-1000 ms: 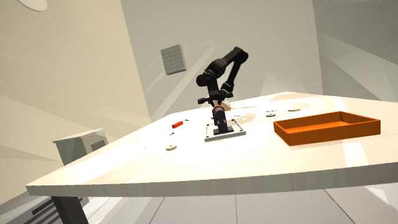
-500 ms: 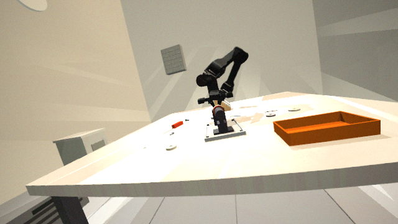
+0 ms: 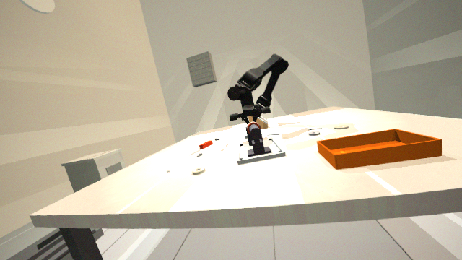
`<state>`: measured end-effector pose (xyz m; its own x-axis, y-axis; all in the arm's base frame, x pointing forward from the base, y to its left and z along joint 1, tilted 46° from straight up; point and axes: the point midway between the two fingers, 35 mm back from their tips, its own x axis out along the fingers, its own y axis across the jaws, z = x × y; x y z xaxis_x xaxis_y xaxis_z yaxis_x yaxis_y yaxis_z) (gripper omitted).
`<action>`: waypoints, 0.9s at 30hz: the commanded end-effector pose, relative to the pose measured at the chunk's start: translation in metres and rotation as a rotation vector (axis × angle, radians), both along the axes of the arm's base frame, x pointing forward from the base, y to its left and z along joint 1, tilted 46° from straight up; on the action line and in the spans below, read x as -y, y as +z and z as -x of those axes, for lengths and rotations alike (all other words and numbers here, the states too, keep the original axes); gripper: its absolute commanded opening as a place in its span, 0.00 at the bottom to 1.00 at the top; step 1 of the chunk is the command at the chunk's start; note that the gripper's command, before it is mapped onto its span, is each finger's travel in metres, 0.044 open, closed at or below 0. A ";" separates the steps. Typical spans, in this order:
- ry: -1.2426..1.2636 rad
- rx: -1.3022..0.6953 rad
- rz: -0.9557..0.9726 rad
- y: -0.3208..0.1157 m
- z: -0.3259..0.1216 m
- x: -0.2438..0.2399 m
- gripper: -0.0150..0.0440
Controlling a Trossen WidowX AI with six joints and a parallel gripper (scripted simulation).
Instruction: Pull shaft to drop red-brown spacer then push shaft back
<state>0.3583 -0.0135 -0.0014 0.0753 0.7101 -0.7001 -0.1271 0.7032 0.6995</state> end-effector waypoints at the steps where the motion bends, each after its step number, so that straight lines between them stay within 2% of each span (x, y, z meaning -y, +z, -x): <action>1: 0.003 -0.002 0.003 -0.001 0.002 0.000 0.25; 27: 0.003 -0.002 0.003 -0.001 0.005 0.000 0.25</action>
